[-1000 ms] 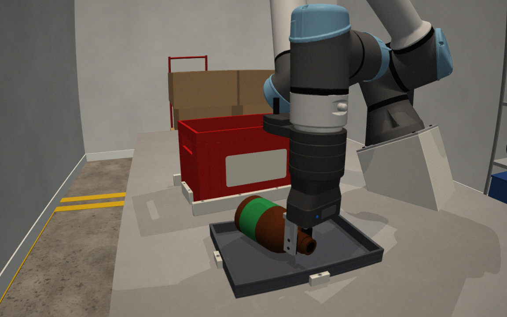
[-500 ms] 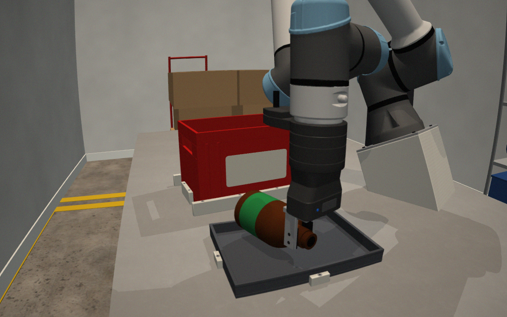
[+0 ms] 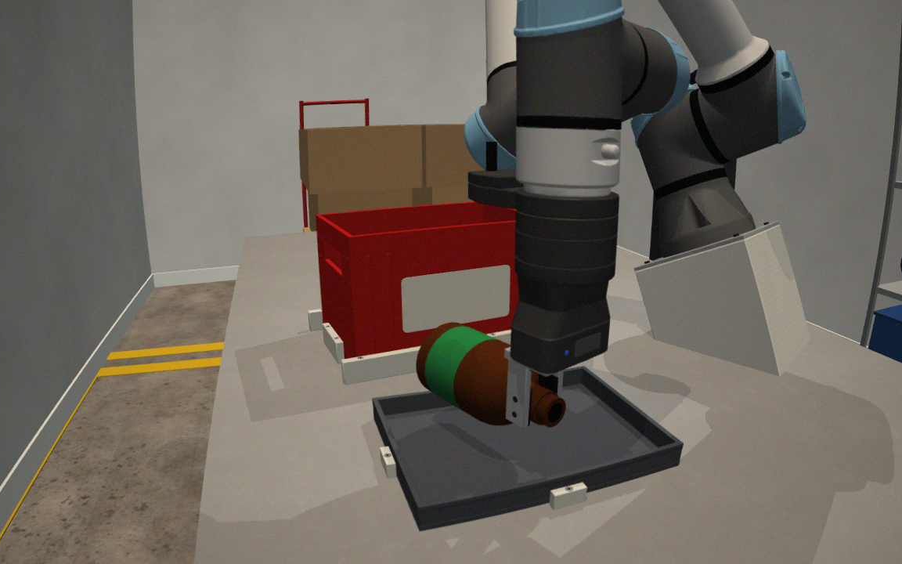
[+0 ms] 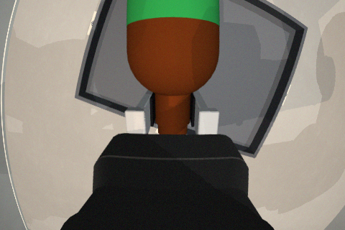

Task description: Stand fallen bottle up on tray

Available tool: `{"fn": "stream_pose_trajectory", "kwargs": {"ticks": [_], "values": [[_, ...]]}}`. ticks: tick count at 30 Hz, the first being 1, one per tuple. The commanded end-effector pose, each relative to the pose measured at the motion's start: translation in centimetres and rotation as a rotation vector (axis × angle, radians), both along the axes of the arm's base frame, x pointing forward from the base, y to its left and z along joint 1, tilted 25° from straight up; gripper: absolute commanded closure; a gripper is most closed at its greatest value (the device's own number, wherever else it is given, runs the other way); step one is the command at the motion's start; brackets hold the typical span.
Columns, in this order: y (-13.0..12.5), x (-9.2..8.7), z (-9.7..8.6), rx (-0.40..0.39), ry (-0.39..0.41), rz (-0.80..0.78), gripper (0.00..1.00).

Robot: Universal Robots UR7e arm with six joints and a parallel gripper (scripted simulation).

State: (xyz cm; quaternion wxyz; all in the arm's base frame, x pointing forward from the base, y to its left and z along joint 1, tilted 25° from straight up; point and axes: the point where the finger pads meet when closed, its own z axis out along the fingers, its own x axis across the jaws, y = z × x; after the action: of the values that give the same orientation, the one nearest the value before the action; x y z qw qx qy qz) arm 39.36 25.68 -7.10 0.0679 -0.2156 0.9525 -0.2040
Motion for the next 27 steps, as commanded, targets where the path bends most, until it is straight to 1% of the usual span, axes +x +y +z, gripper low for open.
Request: {"fn": "stream_pose_trajectory", "kwargs": {"ticks": [1,15,17,27], "values": [[0.2,-0.1,0.5,0.001,-0.001,0.000,1.00],[1.1,-0.6,2.6,0.001,-0.001,0.000,1.00],[1.1,-0.6,2.6,0.001,-0.001,0.000,1.00],[1.7,-1.0,4.4,0.001,-0.001,0.000,1.00]]}}
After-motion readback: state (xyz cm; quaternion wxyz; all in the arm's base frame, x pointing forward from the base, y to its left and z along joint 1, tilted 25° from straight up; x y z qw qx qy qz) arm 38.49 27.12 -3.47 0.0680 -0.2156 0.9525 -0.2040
